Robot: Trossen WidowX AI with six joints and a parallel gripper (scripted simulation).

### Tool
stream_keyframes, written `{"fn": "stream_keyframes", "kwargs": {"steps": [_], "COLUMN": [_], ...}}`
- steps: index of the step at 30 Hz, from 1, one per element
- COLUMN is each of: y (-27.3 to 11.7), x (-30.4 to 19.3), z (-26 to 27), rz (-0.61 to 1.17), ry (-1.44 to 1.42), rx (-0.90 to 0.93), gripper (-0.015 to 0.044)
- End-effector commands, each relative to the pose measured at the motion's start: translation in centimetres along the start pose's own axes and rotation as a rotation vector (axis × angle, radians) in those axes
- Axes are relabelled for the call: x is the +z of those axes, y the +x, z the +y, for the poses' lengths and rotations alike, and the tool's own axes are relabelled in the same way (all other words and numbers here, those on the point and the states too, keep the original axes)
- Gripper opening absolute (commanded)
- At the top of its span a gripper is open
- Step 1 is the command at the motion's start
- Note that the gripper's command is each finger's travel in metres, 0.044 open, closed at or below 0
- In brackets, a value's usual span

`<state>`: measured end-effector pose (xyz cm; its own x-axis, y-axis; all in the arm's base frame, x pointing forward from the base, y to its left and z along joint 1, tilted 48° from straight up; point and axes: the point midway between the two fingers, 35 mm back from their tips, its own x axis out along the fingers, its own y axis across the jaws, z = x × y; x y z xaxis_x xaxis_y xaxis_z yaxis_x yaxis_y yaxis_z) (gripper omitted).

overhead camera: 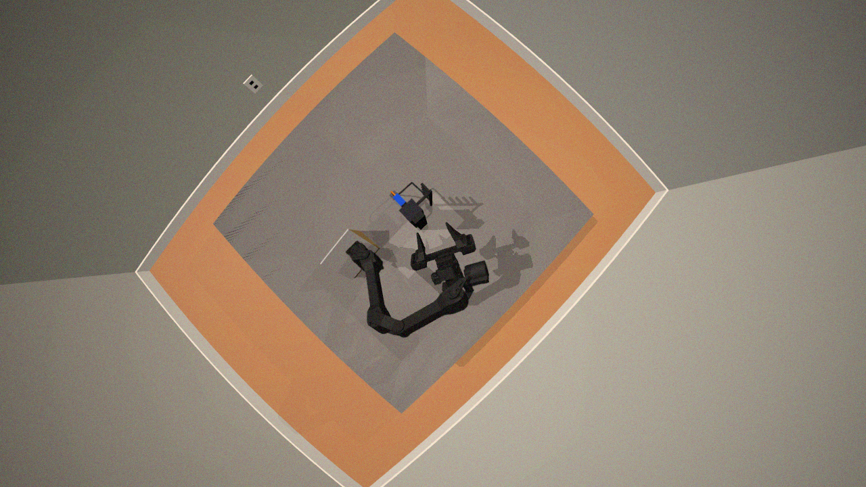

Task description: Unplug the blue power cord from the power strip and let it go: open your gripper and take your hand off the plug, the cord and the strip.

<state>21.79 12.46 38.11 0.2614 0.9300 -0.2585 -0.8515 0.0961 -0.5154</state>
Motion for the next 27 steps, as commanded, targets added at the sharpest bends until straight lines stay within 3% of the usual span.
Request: {"fn": "stream_keyframes", "kwargs": {"steps": [1,9,20,27], "y": [0.0,2.9,10.2,14.2], "x": [-0.1,-3.6,-5.6,-10.1], "z": [0.0,1.0,3.8,6.2], "rz": [0.002,0.105,0.268,0.515], "ry": [0.001,0.021,-0.024,0.258], "rx": [0.001,0.101,0.285,0.368], "gripper": [0.0374,0.0164,0.016,0.016]}}
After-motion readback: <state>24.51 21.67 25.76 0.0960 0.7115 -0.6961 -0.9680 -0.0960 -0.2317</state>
